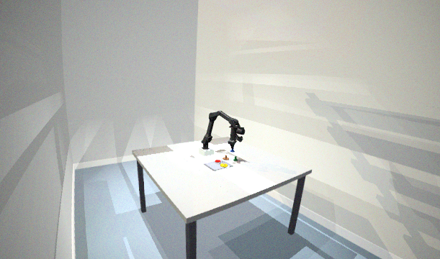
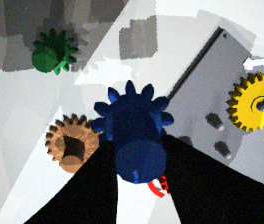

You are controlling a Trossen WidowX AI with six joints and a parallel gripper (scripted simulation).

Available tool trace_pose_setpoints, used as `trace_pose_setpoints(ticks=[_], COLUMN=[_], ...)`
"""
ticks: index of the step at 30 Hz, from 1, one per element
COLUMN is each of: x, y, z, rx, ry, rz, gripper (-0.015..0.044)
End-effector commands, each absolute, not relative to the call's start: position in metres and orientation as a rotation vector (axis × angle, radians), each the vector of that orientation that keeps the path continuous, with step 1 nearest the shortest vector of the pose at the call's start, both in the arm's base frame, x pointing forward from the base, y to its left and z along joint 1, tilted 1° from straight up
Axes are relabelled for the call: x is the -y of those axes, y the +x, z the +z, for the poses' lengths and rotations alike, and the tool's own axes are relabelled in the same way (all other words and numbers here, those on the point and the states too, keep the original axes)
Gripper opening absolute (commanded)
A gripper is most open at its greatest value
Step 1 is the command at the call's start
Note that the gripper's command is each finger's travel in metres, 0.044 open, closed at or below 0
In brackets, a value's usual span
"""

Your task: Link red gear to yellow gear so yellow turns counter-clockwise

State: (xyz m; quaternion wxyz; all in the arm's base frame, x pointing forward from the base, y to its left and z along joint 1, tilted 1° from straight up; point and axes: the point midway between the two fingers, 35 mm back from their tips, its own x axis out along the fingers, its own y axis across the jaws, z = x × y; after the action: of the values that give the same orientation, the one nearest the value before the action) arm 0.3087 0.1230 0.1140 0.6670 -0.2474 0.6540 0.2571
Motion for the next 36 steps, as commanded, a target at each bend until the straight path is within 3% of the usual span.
trace_pose_setpoints(ticks=[1, 13, 36], x=[-0.123, -0.121, -0.083], y=[0.307, 0.301, 0.305], z=[0.128, 0.152, 0.118], rx=[-1.471, -1.472, -1.473], ry=[-0.554, -0.554, -0.557], rz=[0.58, 0.58, 0.577], gripper=[0.0, 0.0, 0.0])
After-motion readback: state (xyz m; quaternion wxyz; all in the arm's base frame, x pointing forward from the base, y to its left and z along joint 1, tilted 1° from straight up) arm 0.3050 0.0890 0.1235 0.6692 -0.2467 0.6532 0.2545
